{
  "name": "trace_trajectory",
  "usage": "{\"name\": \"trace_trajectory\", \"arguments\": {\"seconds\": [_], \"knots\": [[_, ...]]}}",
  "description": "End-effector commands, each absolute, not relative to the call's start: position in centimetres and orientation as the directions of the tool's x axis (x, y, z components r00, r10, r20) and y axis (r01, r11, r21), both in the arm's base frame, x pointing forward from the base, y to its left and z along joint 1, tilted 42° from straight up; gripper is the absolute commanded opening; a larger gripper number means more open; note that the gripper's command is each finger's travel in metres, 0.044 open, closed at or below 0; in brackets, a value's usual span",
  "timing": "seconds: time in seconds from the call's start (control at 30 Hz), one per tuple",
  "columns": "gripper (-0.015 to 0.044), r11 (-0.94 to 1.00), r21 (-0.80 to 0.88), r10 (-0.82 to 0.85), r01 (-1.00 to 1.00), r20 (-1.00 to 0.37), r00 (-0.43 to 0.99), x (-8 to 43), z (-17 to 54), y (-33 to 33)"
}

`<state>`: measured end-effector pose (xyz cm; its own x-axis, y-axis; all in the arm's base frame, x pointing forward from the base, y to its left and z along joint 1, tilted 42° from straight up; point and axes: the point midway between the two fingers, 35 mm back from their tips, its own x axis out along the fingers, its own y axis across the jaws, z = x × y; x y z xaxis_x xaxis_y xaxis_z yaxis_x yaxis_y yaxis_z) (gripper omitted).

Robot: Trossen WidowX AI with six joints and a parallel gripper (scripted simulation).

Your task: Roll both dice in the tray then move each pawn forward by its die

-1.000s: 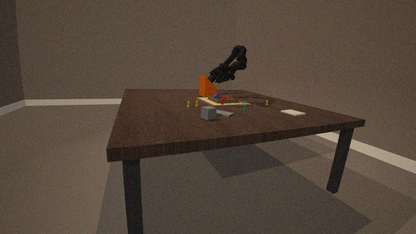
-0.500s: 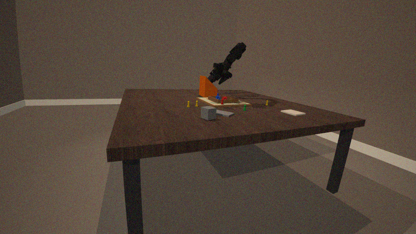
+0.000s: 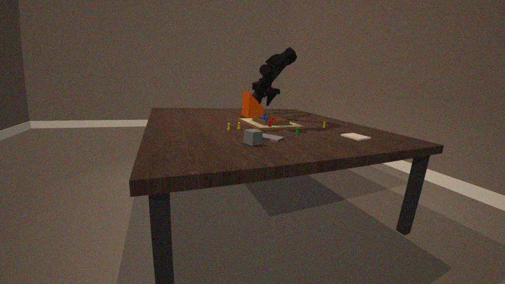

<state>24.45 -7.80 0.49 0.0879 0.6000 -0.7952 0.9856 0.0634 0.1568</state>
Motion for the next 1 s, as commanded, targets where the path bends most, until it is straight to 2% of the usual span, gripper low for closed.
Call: {"name": "trace_trajectory", "arguments": {"seconds": [0.0,0.07,0.23,0.37,0.5,0.57,0.97], "knots": [[0.0256,0.346,0.376,0.612,0.860,-0.785,0.096,27.5,0.1,-8.5],[0.0204,0.487,0.480,0.617,0.729,-0.780,0.102,29.2,-0.2,-8.9],[0.0200,0.724,0.635,0.631,0.269,-0.767,0.115,33.4,-1.0,-9.4],[0.0200,0.766,0.628,0.642,-0.136,-0.756,0.124,36.4,-1.9,-9.5],[0.0200,0.732,0.571,0.650,-0.372,-0.749,0.128,38.2,-2.4,-9.3],[0.0200,0.719,0.554,0.651,-0.419,-0.748,0.129,38.5,-2.5,-9.3],[0.0200,0.719,0.553,0.651,-0.421,-0.748,0.129,38.4,-2.5,-9.2]]}}
